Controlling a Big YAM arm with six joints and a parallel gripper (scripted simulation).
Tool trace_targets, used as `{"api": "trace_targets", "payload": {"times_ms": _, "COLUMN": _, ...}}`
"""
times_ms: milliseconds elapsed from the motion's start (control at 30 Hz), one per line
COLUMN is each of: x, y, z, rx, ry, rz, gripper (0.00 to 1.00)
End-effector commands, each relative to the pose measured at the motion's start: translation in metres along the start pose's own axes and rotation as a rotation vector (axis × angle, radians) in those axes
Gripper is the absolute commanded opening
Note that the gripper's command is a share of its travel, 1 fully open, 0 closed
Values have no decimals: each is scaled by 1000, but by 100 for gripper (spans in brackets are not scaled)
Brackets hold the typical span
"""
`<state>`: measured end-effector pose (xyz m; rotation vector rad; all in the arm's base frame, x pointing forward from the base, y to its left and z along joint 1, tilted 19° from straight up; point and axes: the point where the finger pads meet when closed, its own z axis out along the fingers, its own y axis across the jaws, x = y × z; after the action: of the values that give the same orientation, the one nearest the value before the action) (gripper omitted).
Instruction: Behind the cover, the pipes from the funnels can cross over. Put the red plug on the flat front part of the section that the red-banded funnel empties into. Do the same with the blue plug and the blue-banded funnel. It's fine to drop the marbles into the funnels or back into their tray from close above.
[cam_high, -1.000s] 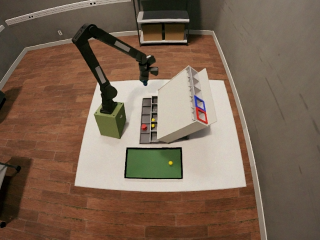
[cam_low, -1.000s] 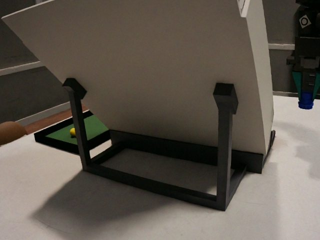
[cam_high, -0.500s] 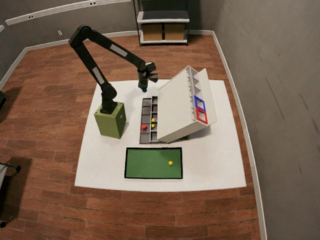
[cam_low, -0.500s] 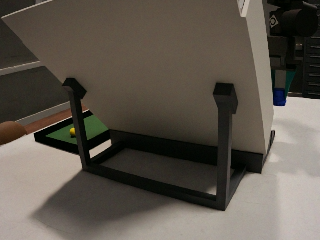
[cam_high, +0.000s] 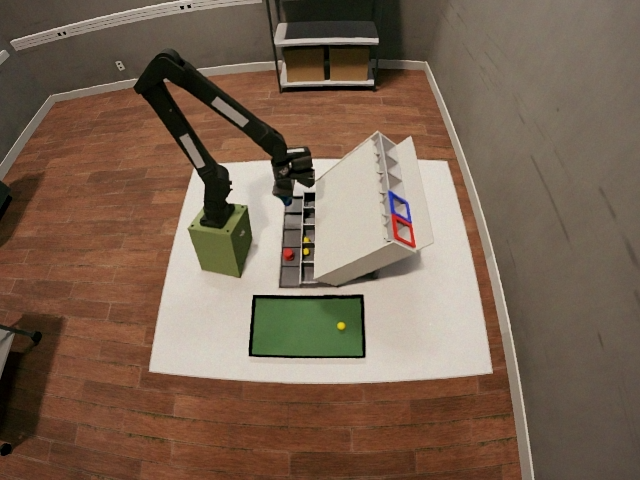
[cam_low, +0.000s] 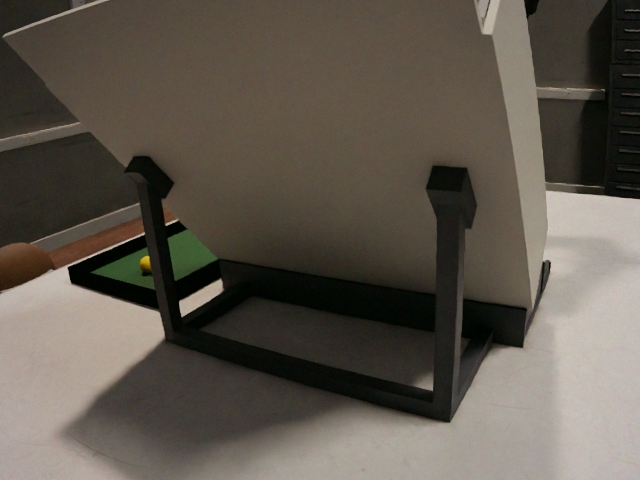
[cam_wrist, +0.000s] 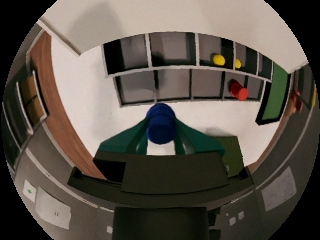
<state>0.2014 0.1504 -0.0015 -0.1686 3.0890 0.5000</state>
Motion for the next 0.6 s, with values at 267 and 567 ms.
{"api": "trace_targets", "payload": {"times_ms": 267, "x": -25, "y": -50, "z": -5, "rx": -18, "ry": -32, "rz": -84, "gripper": 0}}
{"api": "trace_targets", "payload": {"times_ms": 567, "x": -31, "y": -80, "z": -6, "rx": -16, "ry": -37, "rz": -86, "gripper": 0}}
